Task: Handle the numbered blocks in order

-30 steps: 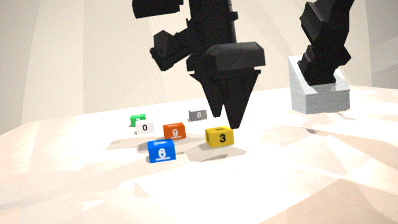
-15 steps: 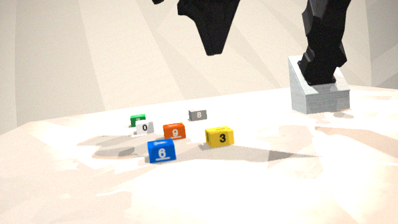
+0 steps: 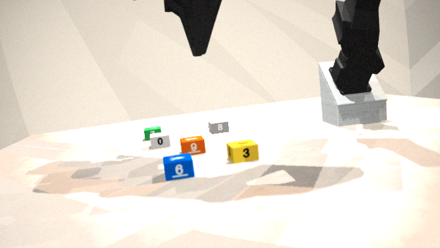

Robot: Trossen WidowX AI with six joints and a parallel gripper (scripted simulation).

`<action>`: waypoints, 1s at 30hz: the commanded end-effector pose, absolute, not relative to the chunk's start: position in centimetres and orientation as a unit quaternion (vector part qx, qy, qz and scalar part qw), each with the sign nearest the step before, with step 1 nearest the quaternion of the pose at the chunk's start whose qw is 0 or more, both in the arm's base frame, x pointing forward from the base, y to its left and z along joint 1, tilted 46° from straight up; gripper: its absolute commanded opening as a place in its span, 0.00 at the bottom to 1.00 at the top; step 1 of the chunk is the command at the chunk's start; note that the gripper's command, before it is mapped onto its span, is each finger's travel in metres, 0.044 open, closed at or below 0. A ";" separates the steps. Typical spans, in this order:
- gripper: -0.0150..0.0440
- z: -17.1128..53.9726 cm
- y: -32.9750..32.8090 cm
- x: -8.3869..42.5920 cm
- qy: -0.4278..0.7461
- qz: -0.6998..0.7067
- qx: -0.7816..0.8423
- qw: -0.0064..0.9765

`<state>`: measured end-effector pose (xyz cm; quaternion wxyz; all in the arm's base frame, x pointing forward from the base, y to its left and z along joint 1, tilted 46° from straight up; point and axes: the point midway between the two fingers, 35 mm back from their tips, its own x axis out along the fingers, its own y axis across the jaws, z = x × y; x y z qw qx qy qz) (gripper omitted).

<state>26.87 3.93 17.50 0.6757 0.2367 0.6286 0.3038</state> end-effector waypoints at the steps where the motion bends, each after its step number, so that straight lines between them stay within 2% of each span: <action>1: 0.46 18.1 5.0 30.4 0.628 0.307 0.239 0.674; 5: 0.46 18.2 5.1 30.6 0.628 0.307 0.239 0.674; 12: 0.77 13.2 10.2 30.9 0.627 0.307 0.239 0.675; 16: 0.93 12.6 10.8 30.8 0.627 0.308 0.240 0.674; 30: 0.93 11.2 12.3 30.9 0.627 0.308 0.240 0.674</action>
